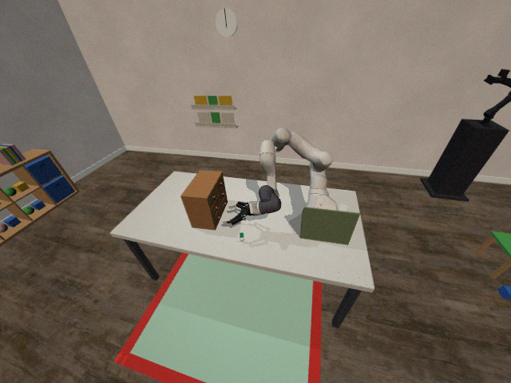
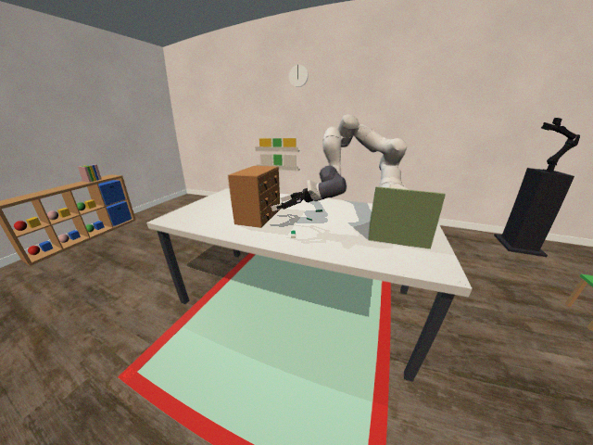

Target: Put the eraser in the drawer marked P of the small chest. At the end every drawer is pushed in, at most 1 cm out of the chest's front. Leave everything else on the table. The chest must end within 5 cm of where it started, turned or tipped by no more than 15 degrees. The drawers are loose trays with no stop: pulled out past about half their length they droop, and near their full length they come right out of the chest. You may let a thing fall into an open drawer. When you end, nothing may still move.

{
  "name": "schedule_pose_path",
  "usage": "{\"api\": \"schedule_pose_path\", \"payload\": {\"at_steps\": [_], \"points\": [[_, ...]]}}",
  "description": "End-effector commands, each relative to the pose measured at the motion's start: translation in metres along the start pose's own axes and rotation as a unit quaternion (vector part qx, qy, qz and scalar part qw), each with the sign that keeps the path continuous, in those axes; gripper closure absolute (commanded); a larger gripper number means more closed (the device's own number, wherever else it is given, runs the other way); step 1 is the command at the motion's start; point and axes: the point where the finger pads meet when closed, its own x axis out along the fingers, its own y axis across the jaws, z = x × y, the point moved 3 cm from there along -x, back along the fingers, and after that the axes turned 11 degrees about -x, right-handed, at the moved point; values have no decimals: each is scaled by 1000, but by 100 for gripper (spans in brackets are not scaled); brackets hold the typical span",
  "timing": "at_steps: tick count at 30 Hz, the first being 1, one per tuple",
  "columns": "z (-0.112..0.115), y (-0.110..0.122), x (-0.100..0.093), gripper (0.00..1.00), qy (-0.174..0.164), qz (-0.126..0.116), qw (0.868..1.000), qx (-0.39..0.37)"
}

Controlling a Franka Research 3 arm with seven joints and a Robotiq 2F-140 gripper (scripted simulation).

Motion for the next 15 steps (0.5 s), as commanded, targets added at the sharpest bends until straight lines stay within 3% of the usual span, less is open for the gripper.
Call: {"api": "schedule_pose_path", "payload": {"at_steps": [1,5,15], "points": [[11,0,5,0,2,3,1000,12],[25,-3,11,0,2,3,1000,12],[30,-4,13,0,2,3,1000,12]]}}
